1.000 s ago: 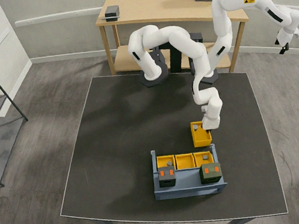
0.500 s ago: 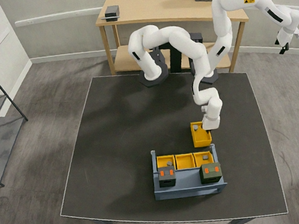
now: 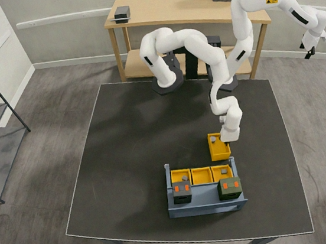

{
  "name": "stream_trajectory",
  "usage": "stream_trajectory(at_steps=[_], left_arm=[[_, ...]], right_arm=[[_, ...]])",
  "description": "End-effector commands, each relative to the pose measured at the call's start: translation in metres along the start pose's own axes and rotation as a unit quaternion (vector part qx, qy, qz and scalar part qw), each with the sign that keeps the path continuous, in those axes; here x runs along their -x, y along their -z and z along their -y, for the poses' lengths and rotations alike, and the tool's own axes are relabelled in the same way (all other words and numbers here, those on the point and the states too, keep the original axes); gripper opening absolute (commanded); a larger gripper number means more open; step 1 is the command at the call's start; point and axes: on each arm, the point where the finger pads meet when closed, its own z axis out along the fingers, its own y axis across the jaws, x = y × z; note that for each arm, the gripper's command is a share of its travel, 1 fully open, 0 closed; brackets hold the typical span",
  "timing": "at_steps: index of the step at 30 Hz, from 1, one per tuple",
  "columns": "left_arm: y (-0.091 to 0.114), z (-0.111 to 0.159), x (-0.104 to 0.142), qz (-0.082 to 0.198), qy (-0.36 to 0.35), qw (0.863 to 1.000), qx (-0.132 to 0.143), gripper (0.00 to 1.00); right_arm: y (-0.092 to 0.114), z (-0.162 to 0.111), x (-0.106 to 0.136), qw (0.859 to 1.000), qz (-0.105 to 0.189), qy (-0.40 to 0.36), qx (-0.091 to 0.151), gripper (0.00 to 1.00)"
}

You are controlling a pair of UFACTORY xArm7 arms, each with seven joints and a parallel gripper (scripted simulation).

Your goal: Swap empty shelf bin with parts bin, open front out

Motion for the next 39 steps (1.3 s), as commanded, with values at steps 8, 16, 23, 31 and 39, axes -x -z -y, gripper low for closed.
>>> stream_trajectory(at_steps=[8,16,23,31,39], left_arm=[[0.0016,0.0001,-0.001,-0.002,0.0,1.0,0.0,1.0],[0.0016,0.0001,-0.001,-0.002,0.0,1.0,0.0,1.0],[0.0016,0.0001,-0.001,-0.002,0.0,1.0,0.0,1.0],[0.0016,0.0001,-0.001,-0.002,0.0,1.0,0.0,1.0],[0.0016,0.0001,-0.001,-0.002,0.0,1.0,0.0,1.0]], right_arm=[[0.0,-0.0017,0.002,1.0,0.002,0.0,0.002,0.0],[0.0,-0.0017,0.002,1.0,0.002,0.0,0.002,0.27],[0.0,-0.0017,0.002,1.0,0.002,0.0,0.002,0.27],[0.0,-0.0017,0.002,1.0,0.002,0.0,0.002,0.27],[0.0,-0.0017,0.002,1.0,0.002,0.0,0.002,0.27]])
